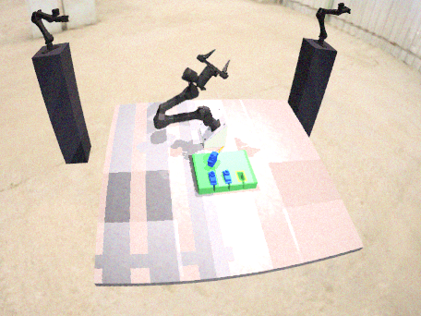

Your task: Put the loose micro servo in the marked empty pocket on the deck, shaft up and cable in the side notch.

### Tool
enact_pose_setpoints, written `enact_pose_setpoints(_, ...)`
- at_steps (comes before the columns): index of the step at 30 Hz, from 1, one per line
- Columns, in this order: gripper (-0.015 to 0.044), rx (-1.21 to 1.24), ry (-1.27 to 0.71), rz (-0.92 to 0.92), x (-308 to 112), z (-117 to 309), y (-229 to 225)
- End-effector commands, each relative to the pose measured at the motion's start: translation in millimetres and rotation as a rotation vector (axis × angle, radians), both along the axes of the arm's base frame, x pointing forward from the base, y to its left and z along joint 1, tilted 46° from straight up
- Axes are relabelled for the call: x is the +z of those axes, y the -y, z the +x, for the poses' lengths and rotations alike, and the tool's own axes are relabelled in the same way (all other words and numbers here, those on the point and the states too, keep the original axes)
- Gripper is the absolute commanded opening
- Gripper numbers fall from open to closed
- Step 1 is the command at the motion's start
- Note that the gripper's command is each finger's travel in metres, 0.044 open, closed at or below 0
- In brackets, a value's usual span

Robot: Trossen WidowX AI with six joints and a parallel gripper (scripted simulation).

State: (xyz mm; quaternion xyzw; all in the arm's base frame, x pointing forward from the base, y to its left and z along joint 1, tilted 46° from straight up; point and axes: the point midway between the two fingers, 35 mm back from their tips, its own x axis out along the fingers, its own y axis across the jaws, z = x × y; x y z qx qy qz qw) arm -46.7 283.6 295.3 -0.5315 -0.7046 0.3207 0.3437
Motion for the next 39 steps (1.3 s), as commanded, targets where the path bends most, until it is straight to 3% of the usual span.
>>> enact_pose_setpoints(1, 0.044, -0.083, -0.015, -0.086, -14, 19, -12)
enact_pose_setpoints(20, 0.044, -0.518, -0.083, -0.549, -100, 126, -26)
enact_pose_setpoints(39, 0.044, -0.944, -0.176, -1.034, -178, 219, 33)
